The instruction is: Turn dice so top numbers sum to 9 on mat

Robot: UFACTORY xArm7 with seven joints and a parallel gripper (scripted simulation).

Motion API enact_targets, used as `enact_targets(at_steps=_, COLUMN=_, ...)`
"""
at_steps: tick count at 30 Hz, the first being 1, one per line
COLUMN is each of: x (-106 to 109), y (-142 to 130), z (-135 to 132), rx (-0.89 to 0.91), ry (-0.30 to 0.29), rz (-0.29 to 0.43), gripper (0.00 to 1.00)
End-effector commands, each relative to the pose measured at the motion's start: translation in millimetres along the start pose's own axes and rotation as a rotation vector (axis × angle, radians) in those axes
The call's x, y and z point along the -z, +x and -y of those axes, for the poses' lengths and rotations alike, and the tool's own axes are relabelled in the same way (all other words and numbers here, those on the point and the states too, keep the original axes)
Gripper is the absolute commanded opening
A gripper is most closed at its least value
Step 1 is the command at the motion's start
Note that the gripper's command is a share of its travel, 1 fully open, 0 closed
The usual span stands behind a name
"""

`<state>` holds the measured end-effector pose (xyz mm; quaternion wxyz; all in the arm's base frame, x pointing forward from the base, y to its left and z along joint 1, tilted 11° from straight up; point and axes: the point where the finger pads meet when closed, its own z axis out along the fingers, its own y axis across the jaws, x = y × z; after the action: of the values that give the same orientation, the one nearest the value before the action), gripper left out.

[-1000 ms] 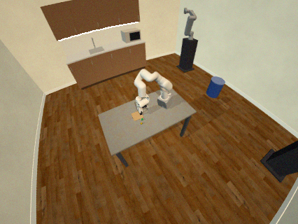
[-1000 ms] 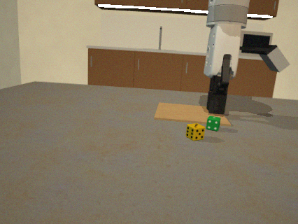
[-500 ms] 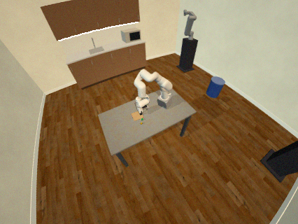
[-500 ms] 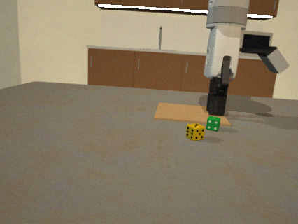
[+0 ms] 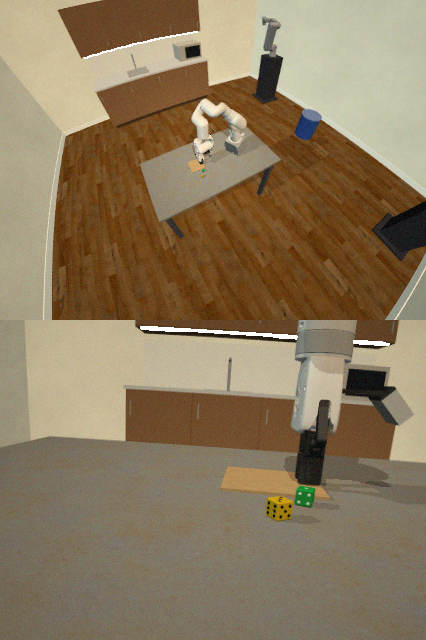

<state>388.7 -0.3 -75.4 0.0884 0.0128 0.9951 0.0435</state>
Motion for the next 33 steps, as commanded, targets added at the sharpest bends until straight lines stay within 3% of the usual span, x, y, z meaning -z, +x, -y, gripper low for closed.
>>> enact_targets(at_steps=1, x=0.6, y=-1.1, z=0.1, rx=0.0, ry=0.0, rz=0.003, gripper=0.15)
enact_targets(at_steps=16, x=0.6, y=-1.1, z=0.1, rx=0.0, ry=0.0, rz=0.003, gripper=0.15)
enact_targets(at_steps=26, x=0.6, y=-1.1, z=0.1, rx=0.0, ry=0.0, rz=0.003, gripper=0.32)
enact_targets(at_steps=33, x=0.6, y=-1.1, z=0.1, rx=0.0, ry=0.0, rz=0.003, gripper=0.36)
